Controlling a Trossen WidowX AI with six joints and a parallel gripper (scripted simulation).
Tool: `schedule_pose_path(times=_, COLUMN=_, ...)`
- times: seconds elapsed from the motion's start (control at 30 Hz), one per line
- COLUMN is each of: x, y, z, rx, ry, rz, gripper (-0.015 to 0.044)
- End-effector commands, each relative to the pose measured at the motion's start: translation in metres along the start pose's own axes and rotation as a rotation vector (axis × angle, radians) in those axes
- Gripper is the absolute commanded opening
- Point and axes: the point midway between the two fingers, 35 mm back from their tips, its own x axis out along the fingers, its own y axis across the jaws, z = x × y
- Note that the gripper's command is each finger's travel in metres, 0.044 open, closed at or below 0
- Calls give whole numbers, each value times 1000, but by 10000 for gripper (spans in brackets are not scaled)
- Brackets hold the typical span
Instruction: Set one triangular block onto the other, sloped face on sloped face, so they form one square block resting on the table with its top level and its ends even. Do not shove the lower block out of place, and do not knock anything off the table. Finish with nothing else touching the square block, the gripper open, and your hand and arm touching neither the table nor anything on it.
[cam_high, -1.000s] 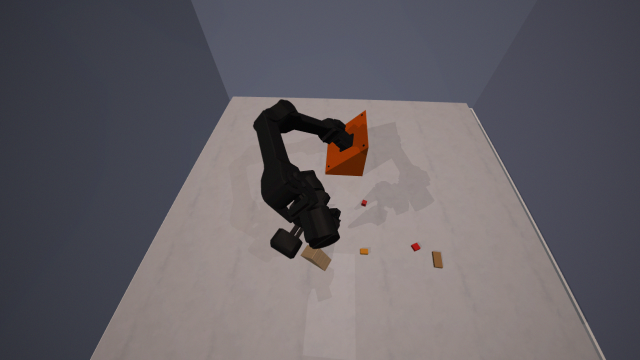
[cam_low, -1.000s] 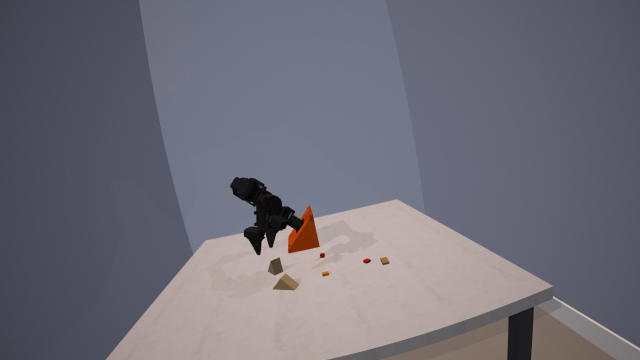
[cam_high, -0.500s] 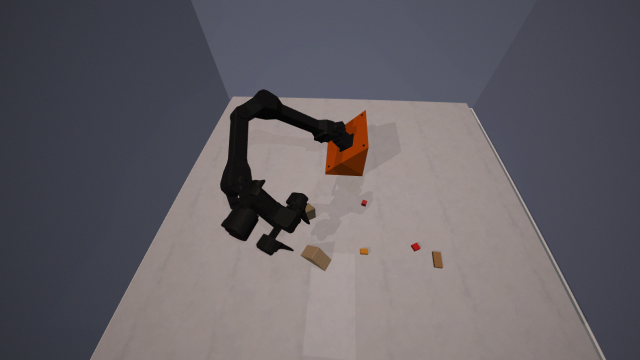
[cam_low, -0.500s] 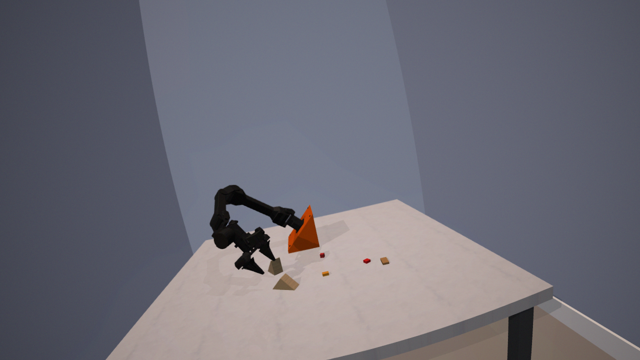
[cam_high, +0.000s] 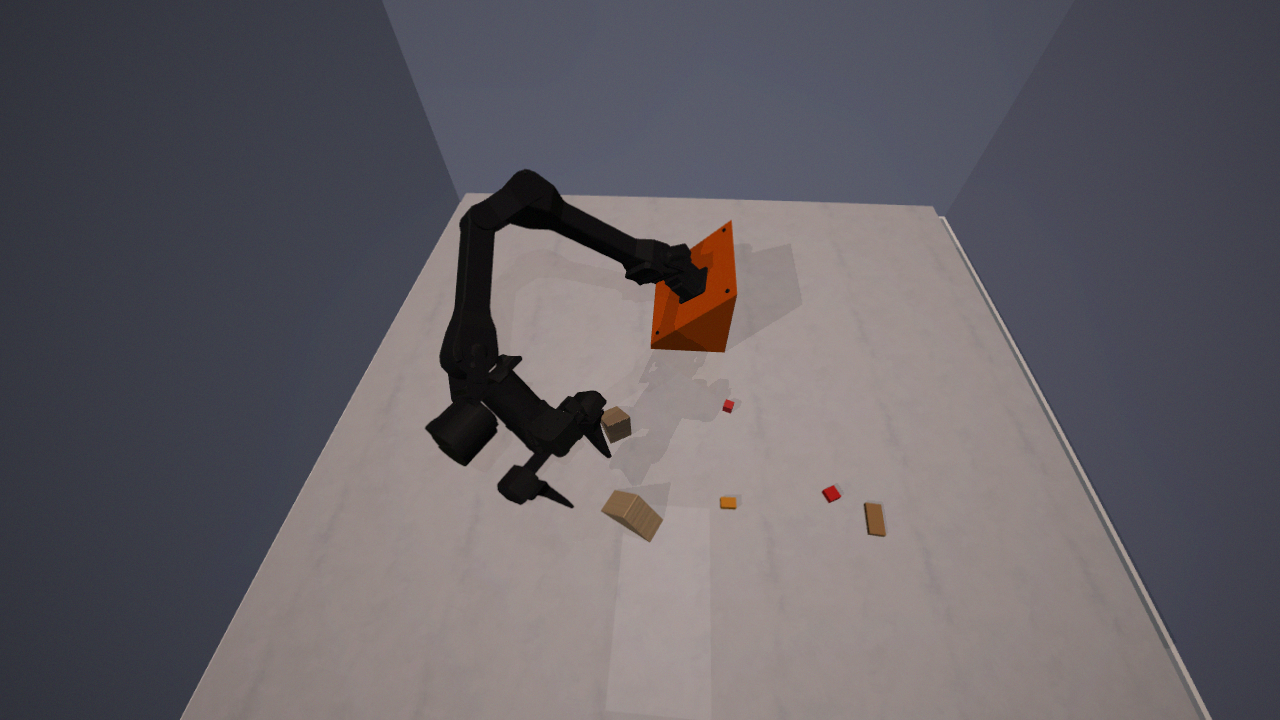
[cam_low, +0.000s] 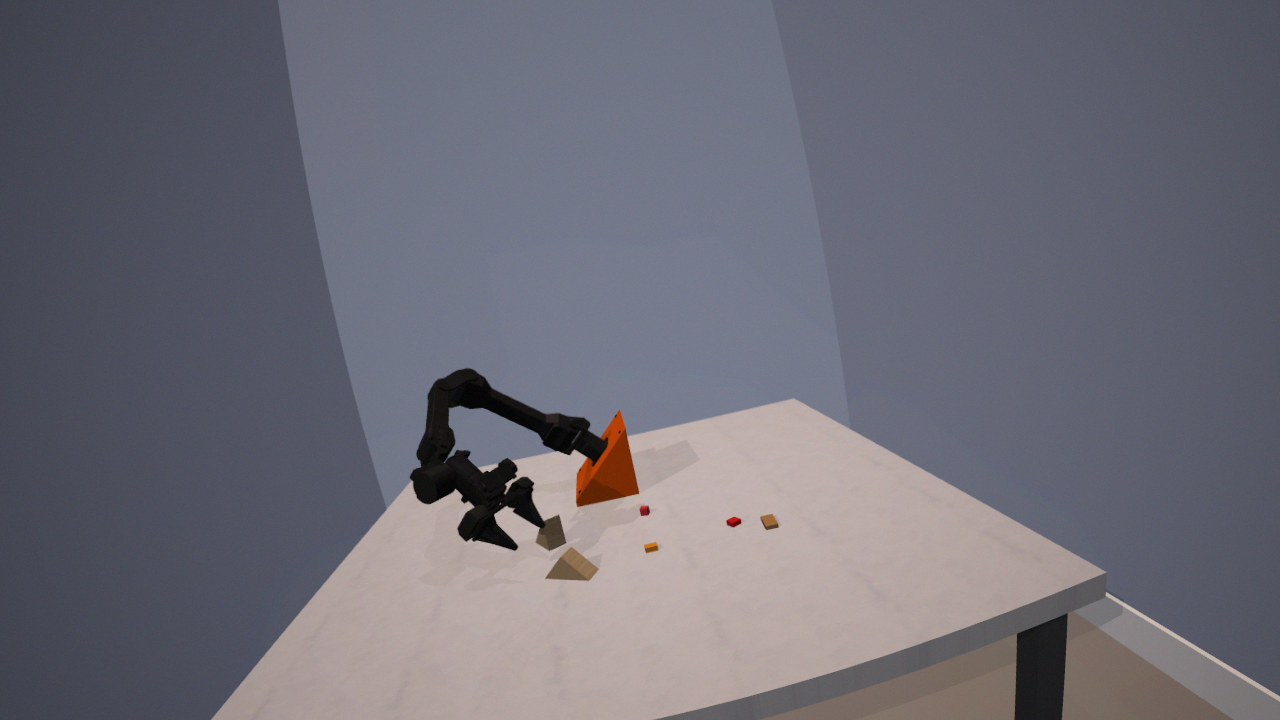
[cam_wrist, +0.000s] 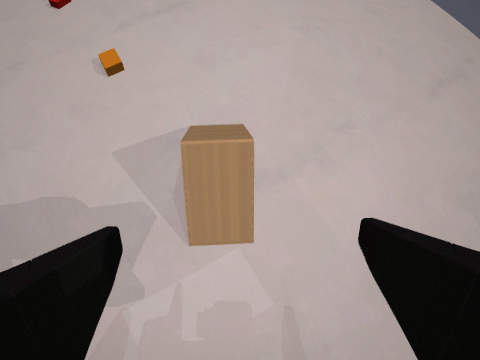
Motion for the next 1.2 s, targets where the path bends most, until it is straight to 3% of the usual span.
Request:
schedule_pose_path(times=0.0, x=39, y=2, z=0, rx=6, ry=-6, rz=10, gripper=440)
schedule_pose_path(times=0.2, x=90, y=10, z=0, rx=-2, ry=-8, rz=21, gripper=440)
schedule_pose_path(times=1.17, x=92, y=9, z=0, rx=-5, ry=-9, rz=24, gripper=440)
